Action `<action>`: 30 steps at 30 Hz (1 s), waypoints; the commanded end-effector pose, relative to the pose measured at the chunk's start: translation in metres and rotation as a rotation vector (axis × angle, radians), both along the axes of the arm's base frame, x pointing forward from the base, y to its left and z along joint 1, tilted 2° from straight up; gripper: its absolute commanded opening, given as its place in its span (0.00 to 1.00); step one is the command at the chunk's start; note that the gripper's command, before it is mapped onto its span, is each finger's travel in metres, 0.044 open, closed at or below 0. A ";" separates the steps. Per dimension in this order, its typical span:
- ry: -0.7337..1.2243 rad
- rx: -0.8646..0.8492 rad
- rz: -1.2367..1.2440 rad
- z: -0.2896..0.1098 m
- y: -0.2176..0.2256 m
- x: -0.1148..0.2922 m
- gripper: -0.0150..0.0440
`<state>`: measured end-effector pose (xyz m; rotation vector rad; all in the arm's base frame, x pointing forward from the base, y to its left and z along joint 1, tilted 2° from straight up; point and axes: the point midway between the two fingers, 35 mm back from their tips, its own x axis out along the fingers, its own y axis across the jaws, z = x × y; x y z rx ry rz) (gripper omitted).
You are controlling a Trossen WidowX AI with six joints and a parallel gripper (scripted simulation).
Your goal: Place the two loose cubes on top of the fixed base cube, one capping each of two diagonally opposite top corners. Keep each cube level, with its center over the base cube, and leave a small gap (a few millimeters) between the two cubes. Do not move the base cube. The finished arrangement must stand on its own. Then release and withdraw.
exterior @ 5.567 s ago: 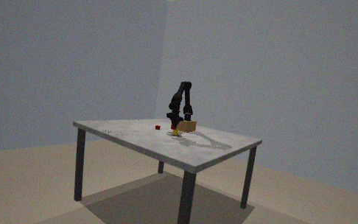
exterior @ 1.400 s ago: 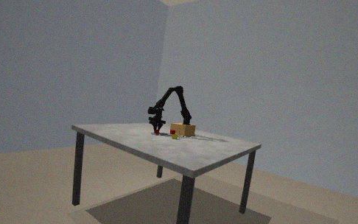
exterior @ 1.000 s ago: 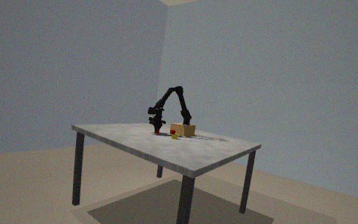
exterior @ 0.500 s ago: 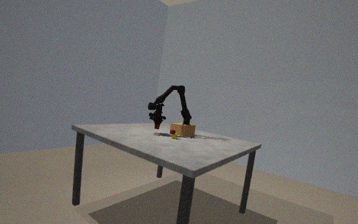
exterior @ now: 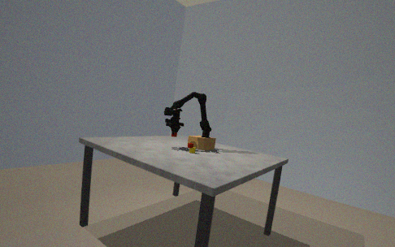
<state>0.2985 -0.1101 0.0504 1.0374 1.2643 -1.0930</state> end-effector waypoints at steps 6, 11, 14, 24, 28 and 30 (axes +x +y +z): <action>-0.014 -0.006 0.006 0.016 0.003 0.000 0.43; -0.011 -0.006 0.077 0.015 0.018 0.004 0.43; -0.010 -0.005 0.120 0.015 0.028 0.005 0.43; -0.005 -0.005 0.267 0.012 0.061 0.009 0.43; -0.003 -0.005 0.325 0.011 0.074 0.009 0.43; -0.002 -0.005 0.354 0.011 0.080 0.009 0.43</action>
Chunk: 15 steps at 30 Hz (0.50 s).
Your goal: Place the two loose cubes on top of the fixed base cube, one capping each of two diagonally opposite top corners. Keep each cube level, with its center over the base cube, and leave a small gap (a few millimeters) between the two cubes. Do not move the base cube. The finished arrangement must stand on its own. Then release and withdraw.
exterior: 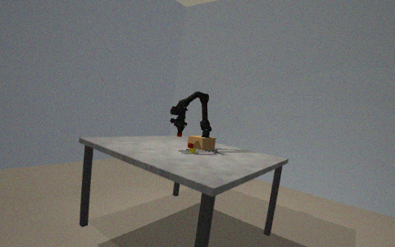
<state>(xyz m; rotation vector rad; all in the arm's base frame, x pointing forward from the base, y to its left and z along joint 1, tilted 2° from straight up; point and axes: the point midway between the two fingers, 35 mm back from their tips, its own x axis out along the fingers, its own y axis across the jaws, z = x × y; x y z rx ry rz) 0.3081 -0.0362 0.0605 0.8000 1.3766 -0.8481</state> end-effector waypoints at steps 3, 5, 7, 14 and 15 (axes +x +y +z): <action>-0.003 -0.005 0.079 0.000 0.016 -0.001 0.43; -0.002 -0.005 0.108 0.000 0.023 -0.001 0.43; -0.001 -0.005 0.138 -0.001 0.029 -0.002 0.43; 0.003 -0.005 0.242 -0.002 0.051 -0.004 0.43; 0.003 -0.004 0.258 -0.003 0.054 -0.005 0.43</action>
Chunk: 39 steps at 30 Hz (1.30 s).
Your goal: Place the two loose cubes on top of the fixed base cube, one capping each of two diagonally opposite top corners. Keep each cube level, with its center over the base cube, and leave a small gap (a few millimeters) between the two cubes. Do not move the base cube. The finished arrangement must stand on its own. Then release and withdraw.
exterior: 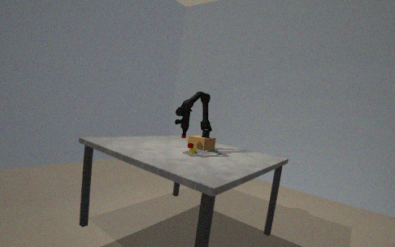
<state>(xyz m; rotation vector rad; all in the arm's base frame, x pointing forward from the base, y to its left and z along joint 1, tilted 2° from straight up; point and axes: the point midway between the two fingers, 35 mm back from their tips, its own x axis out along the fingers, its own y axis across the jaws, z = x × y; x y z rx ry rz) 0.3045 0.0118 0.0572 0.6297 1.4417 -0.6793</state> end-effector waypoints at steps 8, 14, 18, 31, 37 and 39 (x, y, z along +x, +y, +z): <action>0.000 -0.002 0.158 -0.001 0.030 -0.007 0.43; 0.005 -0.001 0.250 -0.002 0.048 -0.012 0.43; 0.008 -0.001 0.313 -0.002 0.059 -0.016 0.43; 0.018 0.001 0.515 -0.004 0.094 -0.032 0.43; 0.021 0.002 0.570 -0.005 0.102 -0.037 0.43; 0.021 0.002 0.570 -0.009 0.102 -0.037 0.43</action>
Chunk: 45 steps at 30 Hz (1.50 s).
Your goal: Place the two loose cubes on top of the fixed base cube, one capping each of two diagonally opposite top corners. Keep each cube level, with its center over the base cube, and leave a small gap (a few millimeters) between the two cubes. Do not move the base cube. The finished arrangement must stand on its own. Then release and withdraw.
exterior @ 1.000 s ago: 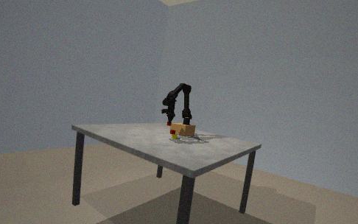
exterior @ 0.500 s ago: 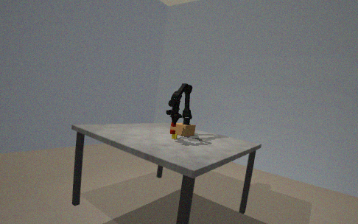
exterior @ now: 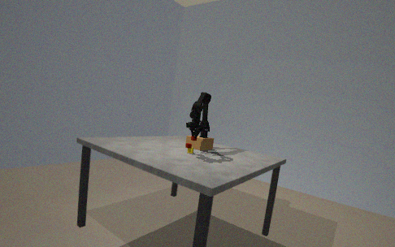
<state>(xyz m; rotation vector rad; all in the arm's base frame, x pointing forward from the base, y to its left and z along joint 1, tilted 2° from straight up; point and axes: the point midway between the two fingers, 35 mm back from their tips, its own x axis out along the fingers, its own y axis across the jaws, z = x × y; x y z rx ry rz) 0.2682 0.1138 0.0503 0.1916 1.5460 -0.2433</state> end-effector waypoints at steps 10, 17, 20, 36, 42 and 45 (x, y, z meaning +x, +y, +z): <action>-0.001 0.003 0.008 -0.028 -0.001 -0.002 0.43; -0.001 0.003 0.008 -0.028 -0.001 -0.002 0.43; -0.001 0.003 0.008 -0.032 -0.001 -0.002 0.43; -0.001 0.003 0.008 -0.057 -0.001 0.000 0.43; -0.001 0.003 0.007 -0.058 -0.001 0.000 0.43; -0.001 0.003 0.007 -0.058 -0.001 0.000 0.43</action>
